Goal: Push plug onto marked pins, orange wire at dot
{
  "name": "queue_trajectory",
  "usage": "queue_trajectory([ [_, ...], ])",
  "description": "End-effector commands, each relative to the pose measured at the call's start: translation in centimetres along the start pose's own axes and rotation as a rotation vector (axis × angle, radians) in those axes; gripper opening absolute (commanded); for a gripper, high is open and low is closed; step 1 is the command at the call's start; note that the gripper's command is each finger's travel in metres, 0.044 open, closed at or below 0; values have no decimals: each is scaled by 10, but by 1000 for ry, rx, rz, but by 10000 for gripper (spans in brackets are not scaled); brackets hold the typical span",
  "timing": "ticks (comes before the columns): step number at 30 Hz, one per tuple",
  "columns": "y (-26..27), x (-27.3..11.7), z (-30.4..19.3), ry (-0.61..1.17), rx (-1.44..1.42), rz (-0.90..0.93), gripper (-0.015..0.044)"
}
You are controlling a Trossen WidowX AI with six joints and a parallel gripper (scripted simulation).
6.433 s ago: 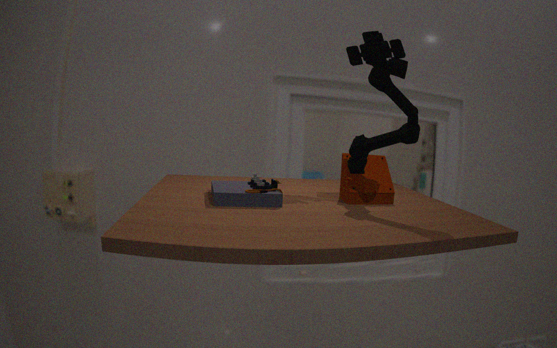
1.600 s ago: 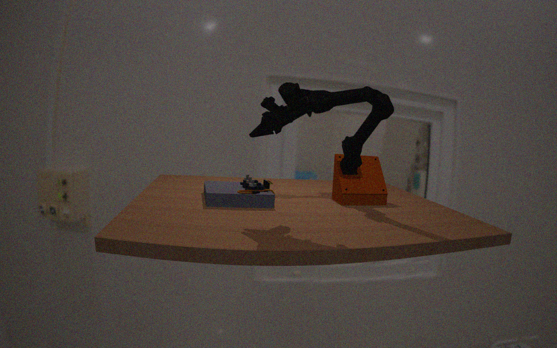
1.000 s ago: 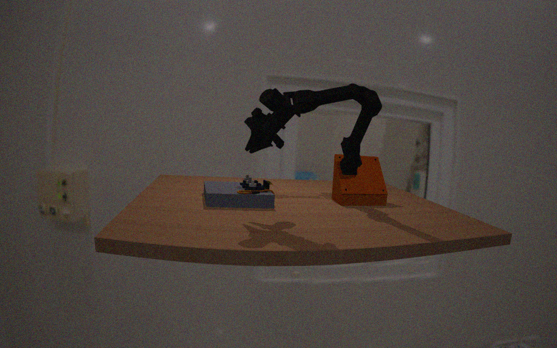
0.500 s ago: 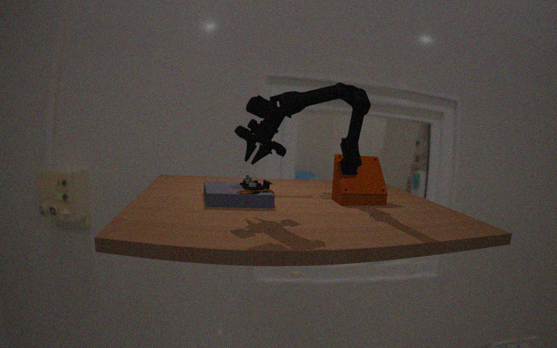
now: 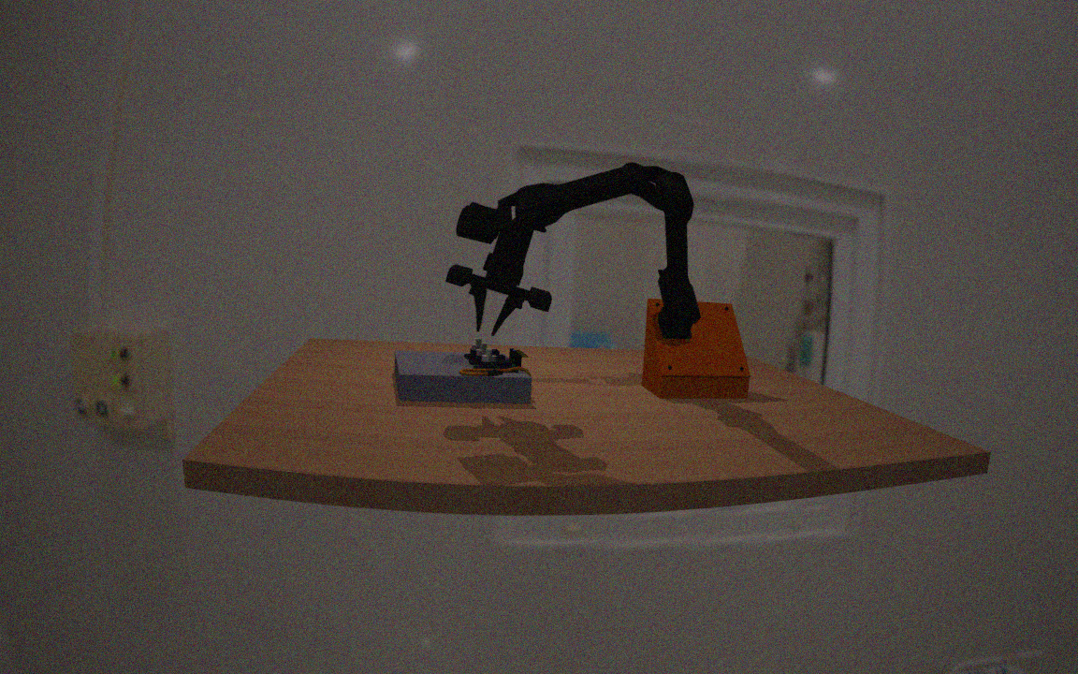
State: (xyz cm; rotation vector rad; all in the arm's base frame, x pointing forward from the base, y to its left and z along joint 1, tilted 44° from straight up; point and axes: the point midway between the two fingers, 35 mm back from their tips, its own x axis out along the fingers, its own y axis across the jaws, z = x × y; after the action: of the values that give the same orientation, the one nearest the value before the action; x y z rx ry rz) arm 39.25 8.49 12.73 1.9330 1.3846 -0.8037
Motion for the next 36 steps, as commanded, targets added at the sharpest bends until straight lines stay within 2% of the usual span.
queue_trajectory([
  [1, -1, 5, 0, 13, 113, -48, 115],
  [17, -11, 30, 6, 13, 585, -256, 115],
  [36, -19, 61, 3, 13, 602, -264, 115],
])
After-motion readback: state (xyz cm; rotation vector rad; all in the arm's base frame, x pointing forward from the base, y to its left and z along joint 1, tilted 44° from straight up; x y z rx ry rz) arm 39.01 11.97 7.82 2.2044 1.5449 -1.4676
